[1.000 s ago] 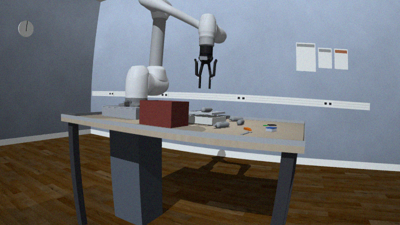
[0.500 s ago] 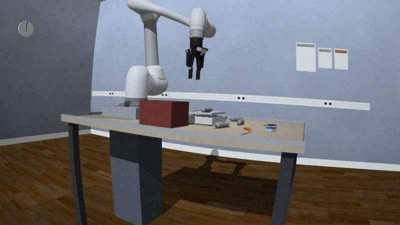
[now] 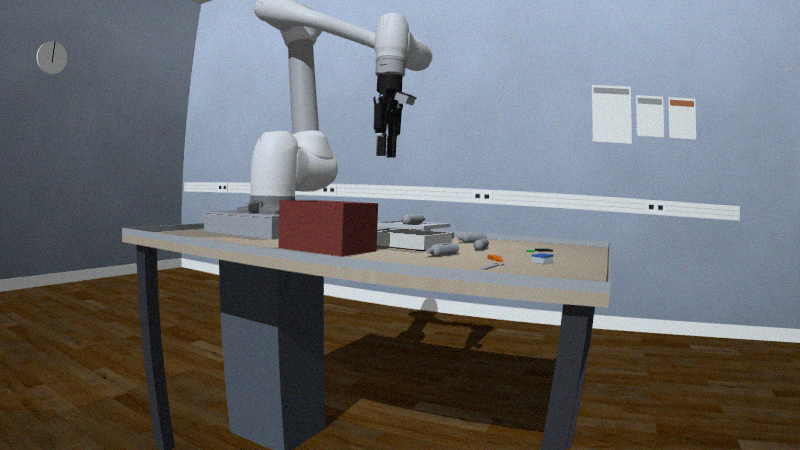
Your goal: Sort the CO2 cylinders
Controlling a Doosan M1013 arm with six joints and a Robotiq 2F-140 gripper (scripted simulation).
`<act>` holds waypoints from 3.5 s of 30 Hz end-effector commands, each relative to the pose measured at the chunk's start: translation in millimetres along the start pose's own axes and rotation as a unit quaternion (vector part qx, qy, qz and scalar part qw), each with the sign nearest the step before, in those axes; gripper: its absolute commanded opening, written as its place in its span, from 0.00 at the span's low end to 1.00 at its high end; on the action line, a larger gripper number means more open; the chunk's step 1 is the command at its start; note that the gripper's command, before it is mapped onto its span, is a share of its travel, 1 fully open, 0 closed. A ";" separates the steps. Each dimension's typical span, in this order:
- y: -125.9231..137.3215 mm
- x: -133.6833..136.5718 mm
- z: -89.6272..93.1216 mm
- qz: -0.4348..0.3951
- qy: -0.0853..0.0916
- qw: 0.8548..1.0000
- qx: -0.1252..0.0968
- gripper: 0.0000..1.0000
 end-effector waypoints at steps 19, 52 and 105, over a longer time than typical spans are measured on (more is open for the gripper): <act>-0.2 -0.1 -0.4 0.000 0.000 1.000 0.000 0.39; -37.8 -8.5 25.2 0.263 -0.001 0.965 0.000 0.39; -98.7 -21.7 162.2 0.707 0.000 0.707 0.000 0.39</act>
Point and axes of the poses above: the point where the finger pads meet when closed, its own z axis out along the fingers, its own x axis across the jaws, y = z × x, the point moved 6 cm from there along -z, back along the fingers, and after that the axes turned 13 degrees about z, right-handed, at the moved point
